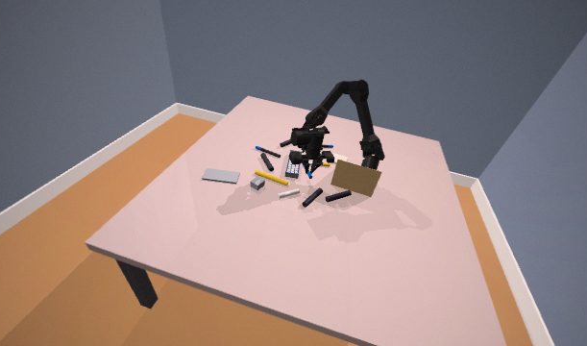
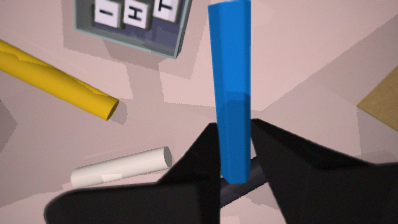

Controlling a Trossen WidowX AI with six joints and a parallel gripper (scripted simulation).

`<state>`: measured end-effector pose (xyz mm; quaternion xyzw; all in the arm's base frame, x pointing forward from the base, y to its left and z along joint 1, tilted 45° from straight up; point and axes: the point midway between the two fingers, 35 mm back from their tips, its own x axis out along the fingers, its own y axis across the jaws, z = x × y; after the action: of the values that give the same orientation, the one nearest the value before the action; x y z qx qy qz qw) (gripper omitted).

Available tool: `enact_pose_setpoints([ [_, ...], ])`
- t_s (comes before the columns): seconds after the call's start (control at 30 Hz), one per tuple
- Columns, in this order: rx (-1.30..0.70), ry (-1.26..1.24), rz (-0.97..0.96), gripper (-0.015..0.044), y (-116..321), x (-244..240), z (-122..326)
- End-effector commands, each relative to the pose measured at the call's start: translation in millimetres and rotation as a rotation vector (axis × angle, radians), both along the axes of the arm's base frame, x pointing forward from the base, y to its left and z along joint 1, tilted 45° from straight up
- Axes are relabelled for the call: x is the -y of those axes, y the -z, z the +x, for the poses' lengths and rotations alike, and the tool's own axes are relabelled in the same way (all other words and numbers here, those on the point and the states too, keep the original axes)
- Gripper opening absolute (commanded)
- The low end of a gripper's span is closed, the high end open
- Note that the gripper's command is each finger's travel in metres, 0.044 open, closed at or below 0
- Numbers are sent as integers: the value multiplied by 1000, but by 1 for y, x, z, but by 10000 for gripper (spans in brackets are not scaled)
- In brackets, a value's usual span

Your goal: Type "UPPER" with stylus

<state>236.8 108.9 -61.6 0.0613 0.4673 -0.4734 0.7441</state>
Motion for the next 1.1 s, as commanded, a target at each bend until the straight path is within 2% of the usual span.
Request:
enact_pose_setpoints([
  [0.0, 88, 95, 6, 0, -1, 0, 2],
  [0.7, 548, 596, 46, 0, -4, 4, 7],
  [1.07, 563, 611, 48, 0, 0, 8, 8],
])
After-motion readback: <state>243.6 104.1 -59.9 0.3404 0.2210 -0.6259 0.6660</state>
